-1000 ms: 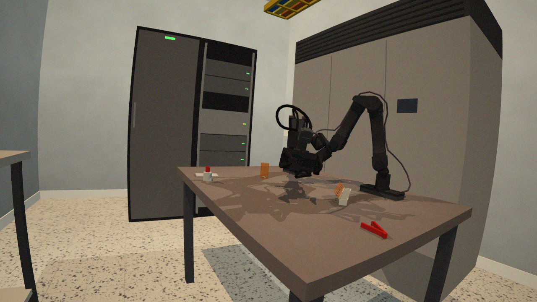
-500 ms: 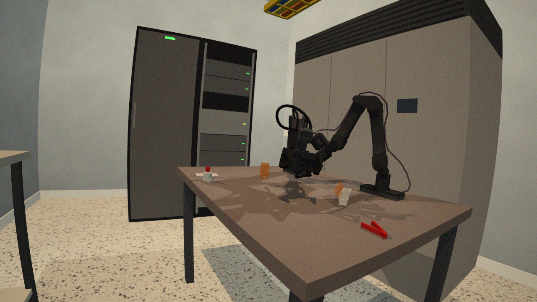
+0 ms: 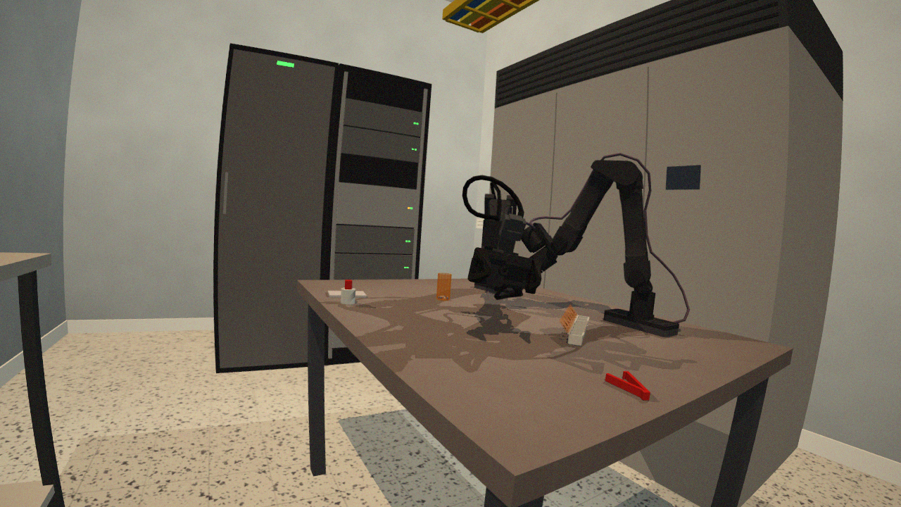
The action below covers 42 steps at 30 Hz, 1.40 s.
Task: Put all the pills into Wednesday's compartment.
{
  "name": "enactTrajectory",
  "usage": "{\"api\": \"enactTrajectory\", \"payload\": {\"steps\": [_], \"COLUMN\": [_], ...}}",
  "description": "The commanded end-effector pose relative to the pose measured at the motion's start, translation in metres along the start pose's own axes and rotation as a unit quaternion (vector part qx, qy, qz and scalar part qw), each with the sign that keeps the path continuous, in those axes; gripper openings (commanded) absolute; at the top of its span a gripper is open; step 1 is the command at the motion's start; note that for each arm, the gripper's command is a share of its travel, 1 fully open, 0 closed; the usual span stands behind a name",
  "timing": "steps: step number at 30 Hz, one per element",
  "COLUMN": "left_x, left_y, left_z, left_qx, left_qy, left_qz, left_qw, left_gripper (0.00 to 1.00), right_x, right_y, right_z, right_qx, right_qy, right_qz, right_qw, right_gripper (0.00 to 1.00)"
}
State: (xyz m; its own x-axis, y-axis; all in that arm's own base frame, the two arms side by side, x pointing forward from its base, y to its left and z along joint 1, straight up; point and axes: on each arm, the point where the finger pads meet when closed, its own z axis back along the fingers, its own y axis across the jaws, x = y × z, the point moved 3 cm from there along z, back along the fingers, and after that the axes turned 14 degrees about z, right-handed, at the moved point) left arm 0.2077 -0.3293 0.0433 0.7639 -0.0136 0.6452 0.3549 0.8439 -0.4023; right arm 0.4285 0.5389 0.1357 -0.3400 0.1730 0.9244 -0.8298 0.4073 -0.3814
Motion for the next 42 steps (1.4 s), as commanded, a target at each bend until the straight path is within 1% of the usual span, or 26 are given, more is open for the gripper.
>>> {"api": "enactTrajectory", "payload": {"steps": [1, 10, 11, 14, 18, 21, 23, 24, 26, 30, 33, 38, 40, 42], "left_x": [0.079, 0.079, 0.079, 0.079, 0.079, 0.082, 0.082, 0.081, 0.081, 0.081, 0.081, 0.081, 0.081, 0.081], "left_y": [-0.015, -0.015, -0.015, -0.015, -0.015, -0.015, -0.015, -0.015, -0.015, -0.015, -0.015, -0.015, -0.015, -0.015], "left_z": [-0.026, -0.026, -0.026, -0.026, -0.026, -0.028, -0.028, -0.028, -0.028, -0.028, -0.028, -0.028, -0.028, -0.028], "left_qx": [-0.055, -0.055, -0.055, -0.055, -0.055, -0.057, -0.057, -0.066, -0.068, -0.068, -0.068, -0.068, -0.068, -0.068], "left_qy": [-0.134, -0.134, -0.134, -0.134, -0.134, -0.139, -0.139, -0.162, -0.168, -0.168, -0.168, -0.168, -0.168, -0.168], "left_qz": [0.006, 0.006, 0.006, 0.006, 0.006, 0.006, 0.006, 0.007, 0.007, 0.007, 0.007, 0.007, 0.007, 0.007], "left_qw": [0.99, 0.99, 0.99, 0.99, 0.99, 0.989, 0.989, 0.985, 0.983, 0.983, 0.983, 0.983, 0.983, 0.983], "left_gripper": [0.65, 0.65, 0.65, 0.65, 0.65, 0.65, 0.65, 0.65, 0.65, 0.65, 0.65, 0.65, 0.65, 0.65], "right_x": [0.011, 0.011, 0.009, 0.008, 0.022, 0.033, 0.033, 0.04, 0.057, 0.082, 0.093, 0.105, 0.105, 0.128], "right_y": [-0.005, -0.005, -0.008, -0.031, -0.083, -0.112, -0.112, -0.132, -0.17, -0.215, -0.246, -0.28, -0.28, -0.286], "right_z": [0.0, 0.0, 0.001, 0.011, 0.039, 0.058, 0.058, 0.073, 0.107, 0.16, 0.212, 0.311, 0.311, 0.353], "right_qx": [-0.004, -0.004, -0.008, -0.025, -0.067, -0.091, -0.091, -0.109, -0.146, -0.197, -0.243, -0.325, -0.325, -0.36], "right_qy": [-0.011, -0.011, 0.001, 0.026, 0.055, 0.066, 0.066, 0.073, 0.086, 0.098, 0.12, 0.162, 0.162, 0.16], "right_qz": [0.003, 0.003, -0.003, -0.014, -0.027, -0.032, -0.032, -0.035, -0.041, -0.046, -0.055, -0.075, -0.075, -0.074], "right_qw": [1.0, 1.0, 1.0, 0.999, 0.996, 0.993, 0.993, 0.991, 0.985, 0.974, 0.961, 0.929, 0.929, 0.916], "right_gripper": [1.0, 1.0, 1.0, 1.0, 1.0, 1.0, 1.0, 1.0, 1.0, 1.0, 1.0, 1.0, 1.0, 1.0]}}
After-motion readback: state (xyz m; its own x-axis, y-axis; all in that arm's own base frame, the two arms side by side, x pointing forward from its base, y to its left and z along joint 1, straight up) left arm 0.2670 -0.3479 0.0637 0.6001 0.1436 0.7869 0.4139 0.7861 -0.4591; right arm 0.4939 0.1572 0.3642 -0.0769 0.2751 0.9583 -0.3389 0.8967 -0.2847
